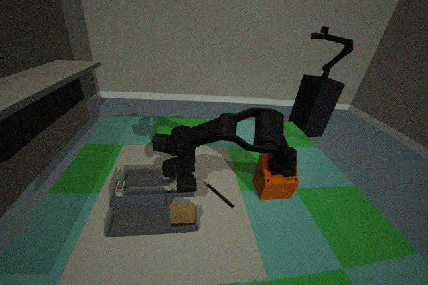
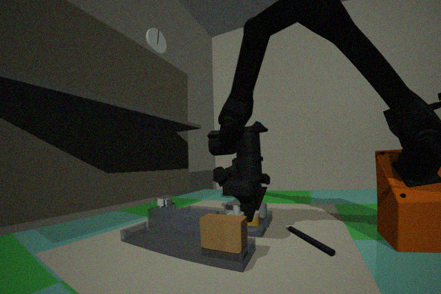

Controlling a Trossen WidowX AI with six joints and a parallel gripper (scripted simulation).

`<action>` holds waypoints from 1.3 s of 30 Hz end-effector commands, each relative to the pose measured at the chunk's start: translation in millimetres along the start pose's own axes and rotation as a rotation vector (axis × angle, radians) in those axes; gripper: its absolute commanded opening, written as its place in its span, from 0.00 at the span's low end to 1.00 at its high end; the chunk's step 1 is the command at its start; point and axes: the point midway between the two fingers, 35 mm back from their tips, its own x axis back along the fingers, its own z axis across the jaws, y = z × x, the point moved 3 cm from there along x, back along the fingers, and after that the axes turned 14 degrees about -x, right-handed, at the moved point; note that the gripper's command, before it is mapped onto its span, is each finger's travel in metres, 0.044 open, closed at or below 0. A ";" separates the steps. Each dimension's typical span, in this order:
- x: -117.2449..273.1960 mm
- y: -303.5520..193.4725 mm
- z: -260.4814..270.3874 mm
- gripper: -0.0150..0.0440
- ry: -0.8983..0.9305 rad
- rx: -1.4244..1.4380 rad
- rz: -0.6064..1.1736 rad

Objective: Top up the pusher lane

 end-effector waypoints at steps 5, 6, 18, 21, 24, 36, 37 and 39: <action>-3.6 1.9 2.2 0.25 0.011 0.008 -0.010; -4.0 1.9 2.2 0.25 0.011 0.008 -0.010; -5.3 0.4 1.8 0.25 0.011 0.008 -0.010; -5.3 -0.1 1.7 0.25 0.011 0.008 -0.010; -5.3 -0.6 1.6 0.25 0.011 0.008 -0.010; -5.4 -2.6 1.0 0.25 0.011 0.008 -0.010; -5.4 -2.7 1.0 0.25 0.011 0.008 -0.010; -5.4 -3.1 0.9 0.25 0.011 0.008 -0.010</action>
